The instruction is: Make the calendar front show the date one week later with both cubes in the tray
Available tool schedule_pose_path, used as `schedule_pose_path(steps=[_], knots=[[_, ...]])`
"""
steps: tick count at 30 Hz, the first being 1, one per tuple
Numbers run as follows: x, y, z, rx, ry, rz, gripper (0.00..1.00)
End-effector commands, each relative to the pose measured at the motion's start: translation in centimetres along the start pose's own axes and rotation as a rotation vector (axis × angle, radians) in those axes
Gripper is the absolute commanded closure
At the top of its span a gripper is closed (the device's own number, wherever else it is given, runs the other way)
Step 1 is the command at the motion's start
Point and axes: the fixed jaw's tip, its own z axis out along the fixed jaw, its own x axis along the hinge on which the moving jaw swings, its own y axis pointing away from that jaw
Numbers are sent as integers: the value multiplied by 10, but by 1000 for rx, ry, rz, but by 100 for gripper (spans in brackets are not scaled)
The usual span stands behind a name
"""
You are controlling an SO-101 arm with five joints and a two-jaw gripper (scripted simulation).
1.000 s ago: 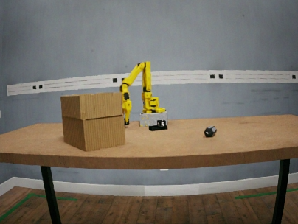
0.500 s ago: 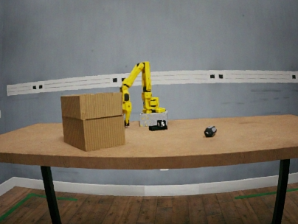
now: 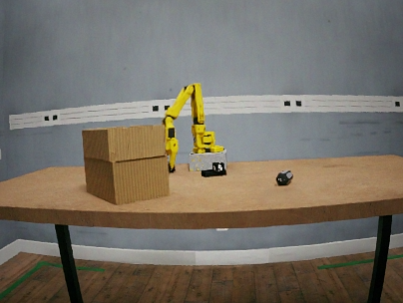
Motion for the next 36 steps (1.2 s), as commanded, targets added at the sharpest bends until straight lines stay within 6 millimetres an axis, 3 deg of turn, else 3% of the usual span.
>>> schedule_pose_path(steps=[1, 9, 19, 36], knots=[[4, 0, 4, -5, 12, 6, 100], [4, 0, 5, -5, 12, 6, 100], [4, 0, 5, -5, 12, 6, 84], [4, 0, 5, -5, 12, 6, 77]])
